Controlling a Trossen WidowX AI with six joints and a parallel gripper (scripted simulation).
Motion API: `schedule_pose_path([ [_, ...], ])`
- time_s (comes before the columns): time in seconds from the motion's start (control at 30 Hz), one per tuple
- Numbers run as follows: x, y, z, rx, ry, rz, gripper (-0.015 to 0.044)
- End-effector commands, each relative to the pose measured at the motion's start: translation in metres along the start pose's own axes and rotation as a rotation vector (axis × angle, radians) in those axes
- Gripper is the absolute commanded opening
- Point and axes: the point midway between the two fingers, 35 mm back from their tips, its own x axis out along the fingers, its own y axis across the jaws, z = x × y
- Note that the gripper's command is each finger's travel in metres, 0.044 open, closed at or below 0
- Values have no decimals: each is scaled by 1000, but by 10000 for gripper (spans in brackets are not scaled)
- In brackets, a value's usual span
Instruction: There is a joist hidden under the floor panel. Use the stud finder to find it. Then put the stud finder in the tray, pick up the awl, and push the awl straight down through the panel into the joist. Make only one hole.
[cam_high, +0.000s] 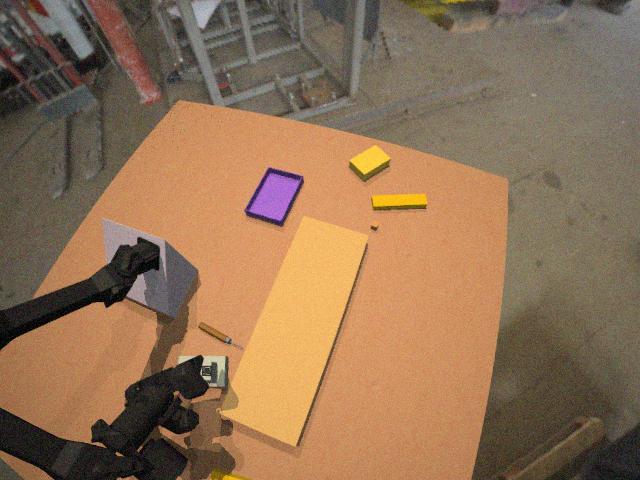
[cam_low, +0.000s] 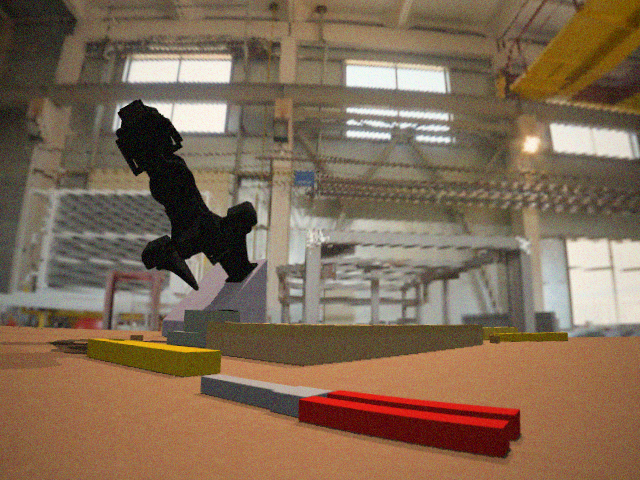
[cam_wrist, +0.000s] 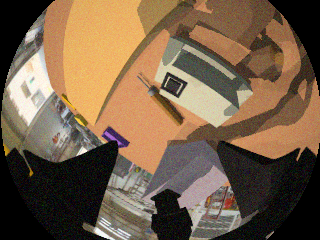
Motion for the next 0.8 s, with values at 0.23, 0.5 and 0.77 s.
schedule_pose_path([
  [0.23,25,-9,9,-1095,-477,-480,440],
  [0.5,26,-10,9,-1206,-485,-552,440],
  [0.77,26,-10,9,-1206,-485,-552,440],
])
